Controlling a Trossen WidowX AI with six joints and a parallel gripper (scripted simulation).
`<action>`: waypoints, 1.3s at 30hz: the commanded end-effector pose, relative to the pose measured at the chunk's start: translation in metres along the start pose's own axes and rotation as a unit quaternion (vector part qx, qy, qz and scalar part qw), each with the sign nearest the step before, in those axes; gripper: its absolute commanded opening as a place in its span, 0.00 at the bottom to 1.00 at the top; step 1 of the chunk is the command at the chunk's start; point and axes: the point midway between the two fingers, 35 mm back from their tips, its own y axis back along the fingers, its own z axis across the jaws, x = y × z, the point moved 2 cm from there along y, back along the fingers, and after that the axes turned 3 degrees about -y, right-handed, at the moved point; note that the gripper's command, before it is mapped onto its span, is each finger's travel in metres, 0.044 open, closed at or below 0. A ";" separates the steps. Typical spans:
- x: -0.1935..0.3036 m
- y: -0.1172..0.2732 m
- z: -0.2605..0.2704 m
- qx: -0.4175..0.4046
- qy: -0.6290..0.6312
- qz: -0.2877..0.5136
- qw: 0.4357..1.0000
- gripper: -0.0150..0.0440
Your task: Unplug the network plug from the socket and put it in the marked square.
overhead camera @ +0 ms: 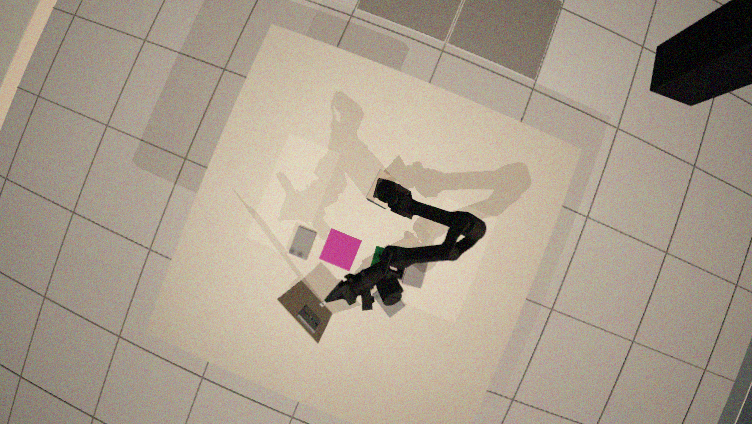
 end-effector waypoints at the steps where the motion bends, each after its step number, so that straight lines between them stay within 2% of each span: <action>1: 0.002 0.003 0.001 0.000 0.000 0.003 1.000 0.25; 9: 0.000 0.004 -0.002 0.000 0.000 0.000 1.000 0.25; 33: 0.018 0.022 -0.060 0.001 0.002 0.003 1.000 0.25; 39: 0.031 0.013 -0.041 -0.053 0.039 0.004 0.998 0.25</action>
